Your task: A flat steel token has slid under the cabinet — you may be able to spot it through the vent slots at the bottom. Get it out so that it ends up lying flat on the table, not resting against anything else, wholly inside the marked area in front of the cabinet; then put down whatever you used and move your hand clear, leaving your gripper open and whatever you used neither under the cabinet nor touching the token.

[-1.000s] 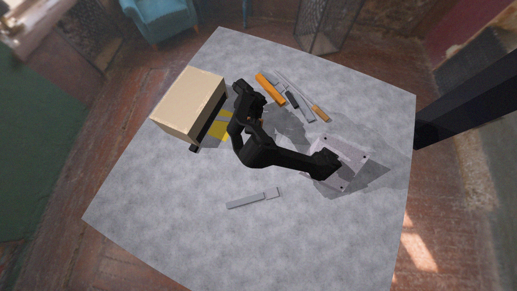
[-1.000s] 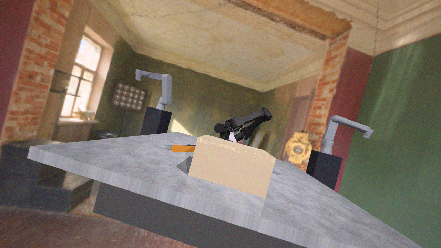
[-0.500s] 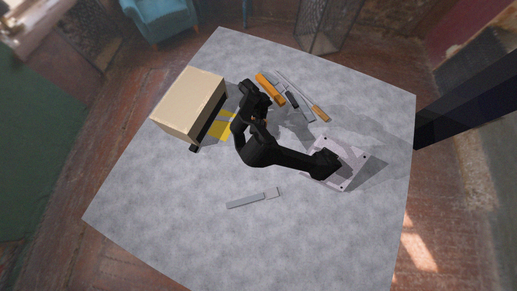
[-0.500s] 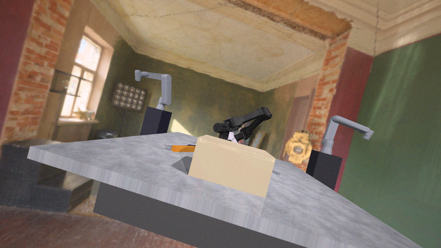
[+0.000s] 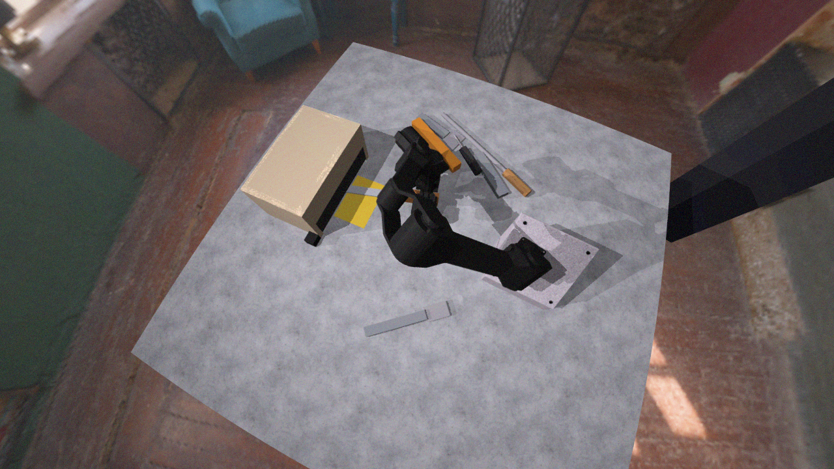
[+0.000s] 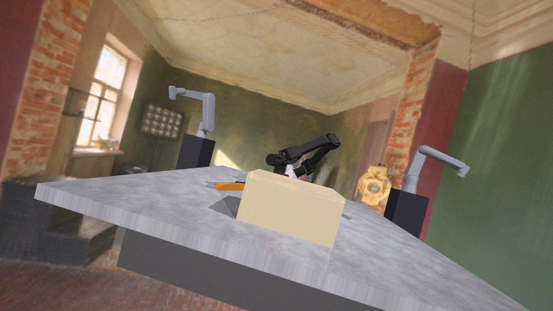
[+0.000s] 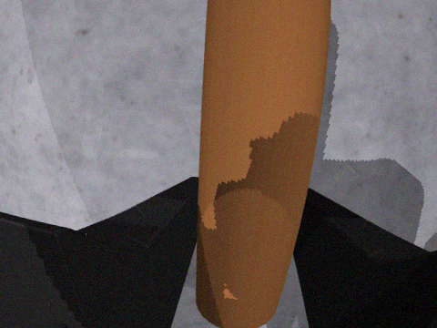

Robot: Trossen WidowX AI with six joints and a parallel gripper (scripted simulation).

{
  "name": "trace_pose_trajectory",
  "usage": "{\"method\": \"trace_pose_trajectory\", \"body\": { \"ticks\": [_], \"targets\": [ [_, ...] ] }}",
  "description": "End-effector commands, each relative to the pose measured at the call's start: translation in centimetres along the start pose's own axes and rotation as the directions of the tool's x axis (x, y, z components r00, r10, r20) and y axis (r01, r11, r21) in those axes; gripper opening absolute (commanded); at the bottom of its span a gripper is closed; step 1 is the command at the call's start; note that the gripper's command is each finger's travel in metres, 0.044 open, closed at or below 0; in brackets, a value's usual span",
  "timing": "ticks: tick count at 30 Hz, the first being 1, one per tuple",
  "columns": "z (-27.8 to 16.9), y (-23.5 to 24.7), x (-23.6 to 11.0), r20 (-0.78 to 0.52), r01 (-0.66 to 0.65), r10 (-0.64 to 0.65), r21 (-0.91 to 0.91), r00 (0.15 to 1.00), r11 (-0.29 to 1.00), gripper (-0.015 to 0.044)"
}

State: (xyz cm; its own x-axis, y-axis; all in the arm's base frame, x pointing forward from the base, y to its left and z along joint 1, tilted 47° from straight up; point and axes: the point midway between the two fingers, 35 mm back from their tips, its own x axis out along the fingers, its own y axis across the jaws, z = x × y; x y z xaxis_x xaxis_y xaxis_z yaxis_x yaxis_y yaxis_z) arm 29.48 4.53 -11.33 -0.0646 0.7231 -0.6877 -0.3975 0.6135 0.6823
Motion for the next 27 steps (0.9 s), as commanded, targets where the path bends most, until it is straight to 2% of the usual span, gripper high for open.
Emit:
{"method": "trace_pose_trajectory", "body": {
  "ticks": [1,27],
  "targets": [
    [-1.1,0.1,0.1,-0.006,-0.002,0.003,0.004,1.000,1.000,0.0000],
    [-5.6,-0.3,0.0,-0.007,-0.001,0.001,0.005,1.000,1.000,0.0000]
  ]
}}
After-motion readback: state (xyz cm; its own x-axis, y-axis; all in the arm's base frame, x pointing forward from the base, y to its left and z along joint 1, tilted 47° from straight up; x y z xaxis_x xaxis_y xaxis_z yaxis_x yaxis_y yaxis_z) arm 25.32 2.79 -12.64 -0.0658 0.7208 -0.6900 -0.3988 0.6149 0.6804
